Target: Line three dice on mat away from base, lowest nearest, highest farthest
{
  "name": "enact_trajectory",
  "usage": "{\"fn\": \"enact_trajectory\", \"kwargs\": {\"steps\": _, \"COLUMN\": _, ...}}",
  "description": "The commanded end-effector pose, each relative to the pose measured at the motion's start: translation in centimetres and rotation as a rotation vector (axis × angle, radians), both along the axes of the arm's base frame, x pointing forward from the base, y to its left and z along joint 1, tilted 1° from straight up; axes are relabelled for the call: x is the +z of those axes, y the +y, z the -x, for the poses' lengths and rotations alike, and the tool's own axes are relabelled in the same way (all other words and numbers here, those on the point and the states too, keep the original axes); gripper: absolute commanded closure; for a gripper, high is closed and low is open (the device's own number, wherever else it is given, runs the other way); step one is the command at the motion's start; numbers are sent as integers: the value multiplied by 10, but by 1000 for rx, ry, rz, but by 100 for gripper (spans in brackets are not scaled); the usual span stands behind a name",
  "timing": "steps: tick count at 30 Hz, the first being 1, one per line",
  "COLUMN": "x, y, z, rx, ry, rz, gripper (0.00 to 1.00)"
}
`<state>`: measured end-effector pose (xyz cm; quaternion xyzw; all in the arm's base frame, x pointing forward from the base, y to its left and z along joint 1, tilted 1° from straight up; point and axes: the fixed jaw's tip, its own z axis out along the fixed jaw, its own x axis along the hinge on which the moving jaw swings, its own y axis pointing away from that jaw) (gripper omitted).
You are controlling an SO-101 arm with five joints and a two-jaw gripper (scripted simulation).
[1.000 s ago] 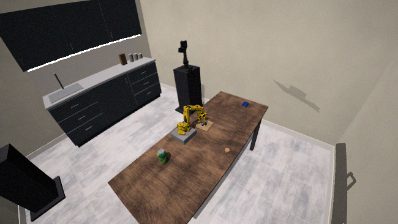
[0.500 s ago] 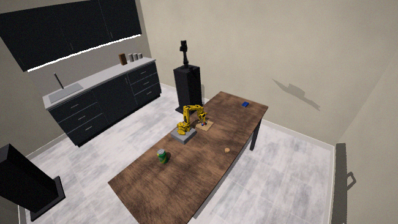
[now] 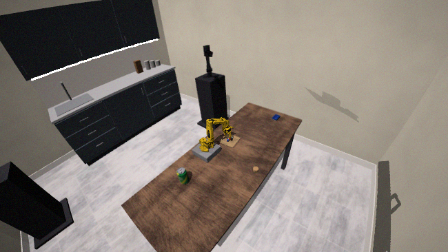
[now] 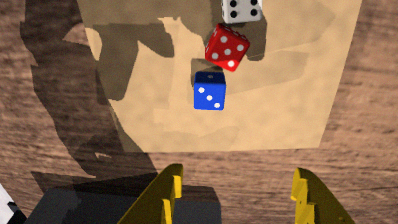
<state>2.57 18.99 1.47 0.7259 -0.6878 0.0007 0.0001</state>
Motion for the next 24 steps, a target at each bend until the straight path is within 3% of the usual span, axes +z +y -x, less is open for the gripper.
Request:
{"fn": "enact_trajectory", "kwargs": {"steps": 1, "x": 5, "y": 1, "z": -6, "rx": -34, "ry": -2, "rz": -18, "gripper": 73}}
{"fn": "enact_trajectory", "kwargs": {"steps": 7, "x": 9, "y": -6, "z": -26, "rx": -156, "ry": -3, "rz": -16, "gripper": 73}}
{"fn": "enact_trajectory", "kwargs": {"steps": 9, "x": 9, "y": -6, "z": -26, "rx": -156, "ry": -3, "rz": -16, "gripper": 73}}
{"fn": "enact_trajectory", "kwargs": {"steps": 16, "x": 18, "y": -25, "z": -63, "rx": -406, "ry": -4, "rz": -13, "gripper": 73}}
{"fn": "enact_trajectory", "kwargs": {"steps": 24, "x": 30, "y": -69, "z": -106, "rx": -783, "ry": -4, "rz": -9, "gripper": 73}}
